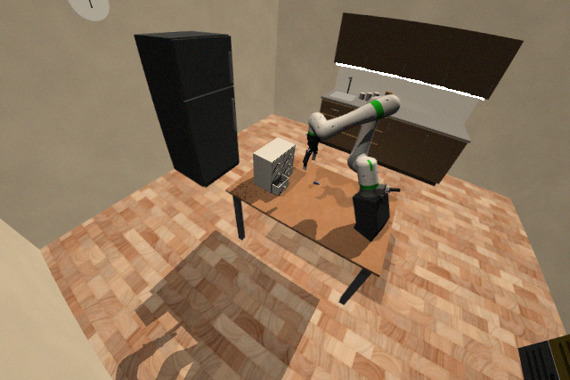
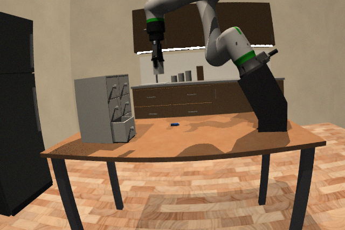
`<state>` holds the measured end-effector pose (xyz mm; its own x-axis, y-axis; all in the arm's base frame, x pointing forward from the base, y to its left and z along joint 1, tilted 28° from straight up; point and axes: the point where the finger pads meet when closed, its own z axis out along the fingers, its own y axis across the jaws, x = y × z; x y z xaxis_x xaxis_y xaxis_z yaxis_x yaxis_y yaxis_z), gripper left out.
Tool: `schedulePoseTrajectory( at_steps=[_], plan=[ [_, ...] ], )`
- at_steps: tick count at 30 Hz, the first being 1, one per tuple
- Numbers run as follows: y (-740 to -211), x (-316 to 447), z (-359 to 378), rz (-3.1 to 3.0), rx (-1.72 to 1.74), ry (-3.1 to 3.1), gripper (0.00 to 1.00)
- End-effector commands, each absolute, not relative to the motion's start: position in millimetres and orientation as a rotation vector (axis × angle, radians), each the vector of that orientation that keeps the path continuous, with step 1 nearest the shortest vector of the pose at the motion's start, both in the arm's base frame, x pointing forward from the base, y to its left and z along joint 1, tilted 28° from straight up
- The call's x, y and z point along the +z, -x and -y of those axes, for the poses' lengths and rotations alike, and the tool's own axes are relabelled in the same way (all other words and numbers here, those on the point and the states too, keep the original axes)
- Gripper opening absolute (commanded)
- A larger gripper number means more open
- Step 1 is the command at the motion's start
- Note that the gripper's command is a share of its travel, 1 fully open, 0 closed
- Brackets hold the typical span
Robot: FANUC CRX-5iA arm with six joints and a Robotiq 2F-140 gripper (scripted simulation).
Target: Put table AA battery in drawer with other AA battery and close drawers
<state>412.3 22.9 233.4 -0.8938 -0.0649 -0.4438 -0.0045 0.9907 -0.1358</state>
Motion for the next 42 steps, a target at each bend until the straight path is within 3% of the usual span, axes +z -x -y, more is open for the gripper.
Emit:
schedulePoseTrajectory(
  at_steps=[1,22,42],
  plan=[
    [-420,206,8,-2.670,-0.183,0.066,1.00],
    [-468,68,164,-2.670,-0.201,0.145,1.00],
    [-471,57,176,-2.669,-0.204,0.150,1.00]
  ],
)
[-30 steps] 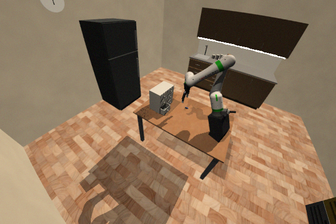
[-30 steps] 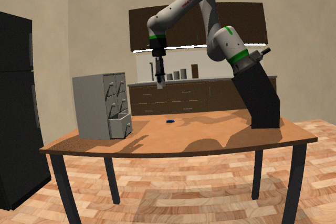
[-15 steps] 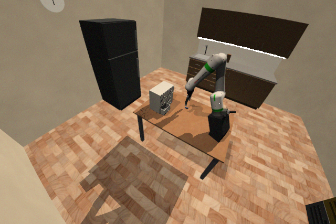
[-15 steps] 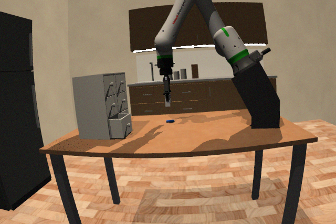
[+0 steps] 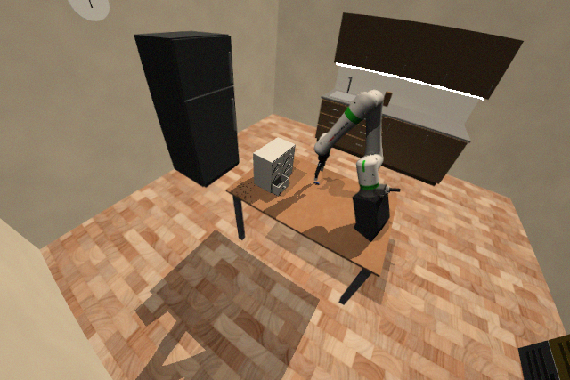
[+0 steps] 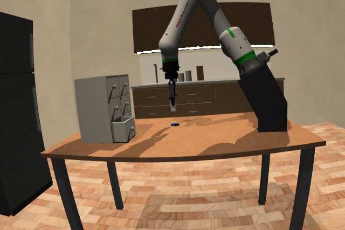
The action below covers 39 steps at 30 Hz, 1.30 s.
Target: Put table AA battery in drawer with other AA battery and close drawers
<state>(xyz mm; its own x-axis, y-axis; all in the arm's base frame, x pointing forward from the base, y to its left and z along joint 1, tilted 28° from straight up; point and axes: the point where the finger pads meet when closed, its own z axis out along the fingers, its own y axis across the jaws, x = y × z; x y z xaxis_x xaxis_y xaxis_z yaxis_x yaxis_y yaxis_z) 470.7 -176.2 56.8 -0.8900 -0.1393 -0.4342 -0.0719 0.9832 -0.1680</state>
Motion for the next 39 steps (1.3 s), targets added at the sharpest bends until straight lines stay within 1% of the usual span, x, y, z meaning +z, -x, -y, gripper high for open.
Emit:
schedulePoseTrajectory(
  at_steps=[1,2,26,39],
  plan=[
    [-471,57,176,-2.669,-0.204,0.150,1.00],
    [-471,57,176,-2.669,-0.204,0.150,0.17],
    [-471,56,177,-2.669,-0.204,0.150,0.17],
    [-480,38,179,-2.669,-0.203,0.150,0.17]
  ],
)
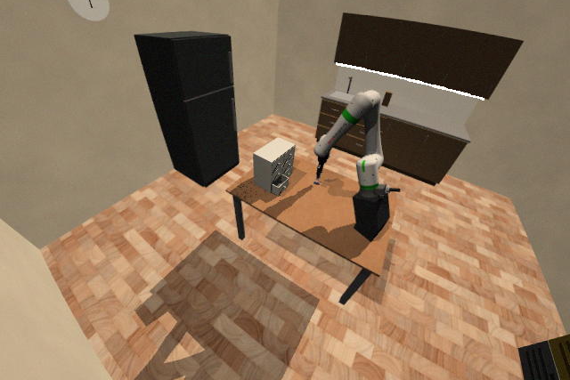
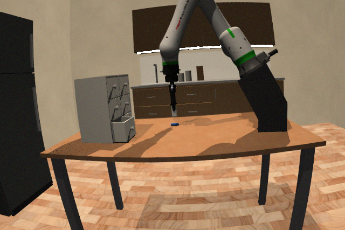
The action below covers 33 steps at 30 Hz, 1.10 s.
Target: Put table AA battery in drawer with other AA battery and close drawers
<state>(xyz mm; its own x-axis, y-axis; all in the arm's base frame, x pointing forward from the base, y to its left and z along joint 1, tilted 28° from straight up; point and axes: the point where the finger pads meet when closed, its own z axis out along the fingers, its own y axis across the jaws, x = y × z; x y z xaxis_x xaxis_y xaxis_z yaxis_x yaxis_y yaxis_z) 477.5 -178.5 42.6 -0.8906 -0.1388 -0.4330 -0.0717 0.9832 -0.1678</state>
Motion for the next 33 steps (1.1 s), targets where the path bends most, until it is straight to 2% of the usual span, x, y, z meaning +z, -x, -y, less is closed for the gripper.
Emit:
schedulePoseTrajectory(
  at_steps=[1,33],
  plan=[
    [-481,36,179,-2.669,-0.203,0.150,0.17],
    [-494,11,183,-2.669,-0.203,0.150,0.17]
  ],
)
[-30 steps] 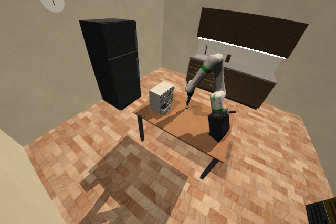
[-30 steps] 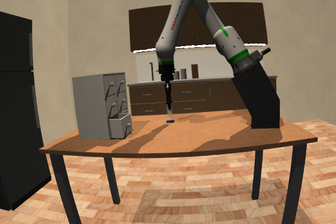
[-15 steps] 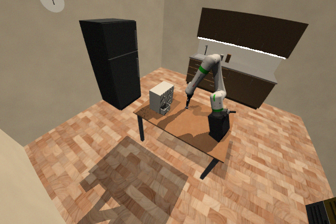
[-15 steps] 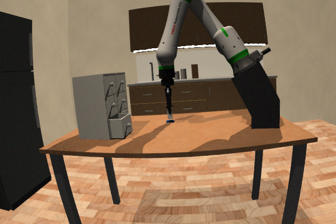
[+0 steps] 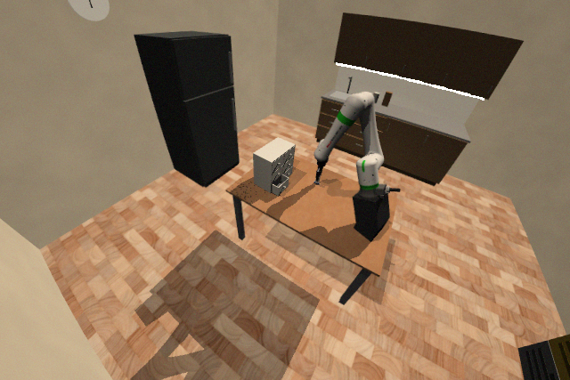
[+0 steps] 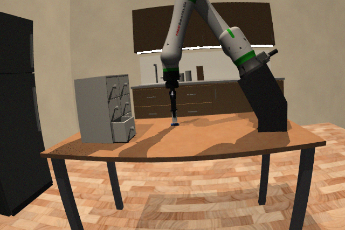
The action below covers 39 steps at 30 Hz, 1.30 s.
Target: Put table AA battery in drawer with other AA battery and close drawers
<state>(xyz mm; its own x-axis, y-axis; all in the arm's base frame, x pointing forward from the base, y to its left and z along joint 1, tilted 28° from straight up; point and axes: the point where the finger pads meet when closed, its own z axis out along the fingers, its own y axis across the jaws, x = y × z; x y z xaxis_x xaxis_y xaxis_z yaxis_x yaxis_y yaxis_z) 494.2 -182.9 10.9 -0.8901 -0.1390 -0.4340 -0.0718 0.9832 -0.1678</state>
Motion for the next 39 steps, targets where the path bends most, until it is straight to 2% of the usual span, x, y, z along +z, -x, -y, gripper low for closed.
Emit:
schedulePoseTrajectory(
  at_steps=[1,39],
  plan=[
    [-494,11,183,-2.669,-0.203,0.150,0.17],
    [-504,-8,185,-2.669,-0.203,0.150,0.17]
  ],
)
